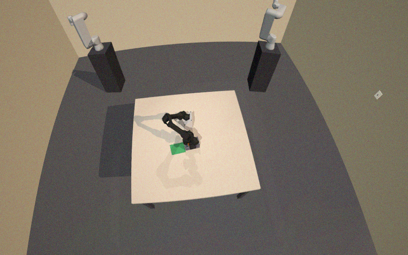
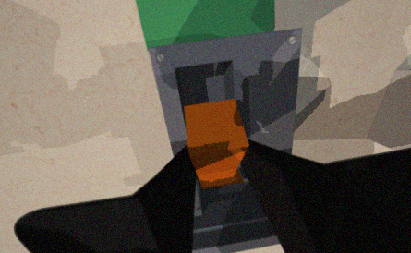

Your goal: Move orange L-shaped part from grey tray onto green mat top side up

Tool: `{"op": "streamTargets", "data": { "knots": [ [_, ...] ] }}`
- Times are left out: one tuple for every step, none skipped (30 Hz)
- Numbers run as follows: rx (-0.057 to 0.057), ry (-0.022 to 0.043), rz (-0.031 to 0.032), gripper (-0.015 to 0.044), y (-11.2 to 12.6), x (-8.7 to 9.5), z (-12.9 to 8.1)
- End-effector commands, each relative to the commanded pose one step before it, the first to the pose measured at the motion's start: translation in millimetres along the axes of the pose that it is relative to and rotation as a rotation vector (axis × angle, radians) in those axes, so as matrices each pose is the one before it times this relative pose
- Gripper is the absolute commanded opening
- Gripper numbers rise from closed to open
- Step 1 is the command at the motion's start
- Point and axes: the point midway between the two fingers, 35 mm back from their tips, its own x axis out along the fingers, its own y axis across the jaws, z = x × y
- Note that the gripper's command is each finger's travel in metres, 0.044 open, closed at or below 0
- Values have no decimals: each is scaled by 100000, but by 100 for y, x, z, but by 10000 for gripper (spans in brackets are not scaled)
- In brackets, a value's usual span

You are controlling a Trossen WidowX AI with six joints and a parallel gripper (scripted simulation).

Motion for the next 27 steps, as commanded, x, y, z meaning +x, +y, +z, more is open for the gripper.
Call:
{"op": "streamTargets", "data": {
  "knots": [
    [200,51,31,0,7,-248,-6],
    [-24,-12,11,0,1,-116,-2],
    [-28,-15,13,0,1,-143,-2],
    [-29,-16,13,0,1,-152,-2],
    [-29,-17,13,0,1,-163,-2],
    [-26,-15,12,0,0,-158,-1],
    [-24,-14,11,0,0,-154,-1],
    [-21,-12,9,0,0,-151,-1],
    [-19,-10,8,0,0,-150,-1],
    [-17,-8,8,0,0,-150,-1],
    [-15,-7,7,0,0,-151,-1],
    [-14,-5,6,0,0,-151,-1],
    [-13,-4,6,0,0,-152,-1],
    [-11,-3,5,0,0,-152,-1],
    [-10,-2,4,0,0,-152,-1],
    [-9,-1,4,0,0,-152,-1],
    [-8,-1,4,0,0,-152,-1],
    [-8,0,3,0,0,-151,-1],
    [-7,0,3,0,0,-150,-1],
    [-7,0,3,0,0,-160,-1],
    [-6,0,2,0,0,-156,-1],
    [-6,0,2,0,-1,-150,-1],
    [-5,1,1,0,-1,-147,-1],
    [-5,2,1,0,0,-149,-1],
    [-4,2,1,0,0,-153,-1],
    [-4,3,1,0,0,-157,-1],
    [-4,3,1,0,0,-159,-1]
  ]
}}
